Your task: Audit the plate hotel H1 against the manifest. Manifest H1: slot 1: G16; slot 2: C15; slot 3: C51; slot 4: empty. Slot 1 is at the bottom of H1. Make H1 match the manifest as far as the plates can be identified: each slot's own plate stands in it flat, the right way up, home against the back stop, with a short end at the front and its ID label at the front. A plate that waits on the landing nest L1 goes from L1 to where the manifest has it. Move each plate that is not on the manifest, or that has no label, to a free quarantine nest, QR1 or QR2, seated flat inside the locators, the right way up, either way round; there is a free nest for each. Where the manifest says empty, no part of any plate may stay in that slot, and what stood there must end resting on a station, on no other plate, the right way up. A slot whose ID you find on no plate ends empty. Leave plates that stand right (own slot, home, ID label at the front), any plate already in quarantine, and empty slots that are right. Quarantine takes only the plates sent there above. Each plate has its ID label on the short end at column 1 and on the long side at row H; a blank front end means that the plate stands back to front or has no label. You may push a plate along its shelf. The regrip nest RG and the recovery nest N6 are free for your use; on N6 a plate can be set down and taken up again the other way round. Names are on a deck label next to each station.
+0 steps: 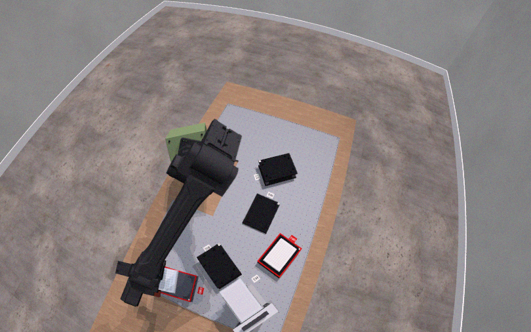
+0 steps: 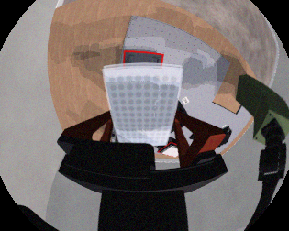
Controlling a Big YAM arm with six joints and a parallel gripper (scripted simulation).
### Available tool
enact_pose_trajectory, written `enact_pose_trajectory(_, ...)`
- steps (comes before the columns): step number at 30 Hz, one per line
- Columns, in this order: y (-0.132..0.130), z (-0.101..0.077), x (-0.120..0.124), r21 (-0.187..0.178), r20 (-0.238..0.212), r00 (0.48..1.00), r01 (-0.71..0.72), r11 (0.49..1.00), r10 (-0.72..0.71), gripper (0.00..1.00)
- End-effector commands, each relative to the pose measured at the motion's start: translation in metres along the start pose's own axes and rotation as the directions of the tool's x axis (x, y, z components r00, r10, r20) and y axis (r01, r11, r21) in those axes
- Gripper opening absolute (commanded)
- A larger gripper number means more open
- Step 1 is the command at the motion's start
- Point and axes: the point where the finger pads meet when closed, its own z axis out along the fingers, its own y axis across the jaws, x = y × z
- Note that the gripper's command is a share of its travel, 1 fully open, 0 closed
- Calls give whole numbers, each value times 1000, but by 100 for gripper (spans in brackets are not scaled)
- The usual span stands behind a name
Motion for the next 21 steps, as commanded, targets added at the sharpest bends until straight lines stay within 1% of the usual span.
enact_pose_trajectory(1, 27, -24, 0, -65, 23, 996, -81, 995, 82, 86)
enact_pose_trajectory(3, 27, -24, 0, -65, 23, 996, -81, 995, 82, 86)
enact_pose_trajectory(4, 27, -10, 0, -52, 13, 997, -75, 996, 76, 86)
enact_pose_trajectory(5, 22, -2, 2, -38, 5, 997, -78, 996, 78, 86)
enact_pose_trajectory(7, 8, 10, 0, -13, 3, 996, -93, 996, 93, 86)
enact_pose_trajectory(8, 5, 14, 0, -9, 2, 995, -96, 995, 96, 86)
enact_pose_trajectory(18, 5, 41, 2, -9, 2, 995, -96, 995, 96, 86)
enact_pose_trajectory(20, 5, 41, 2, -9, 2, 995, -96, 995, 96, 86)
enact_pose_trajectory(21, 13, 39, 4, -26, 3, 996, -87, 996, 87, 86)
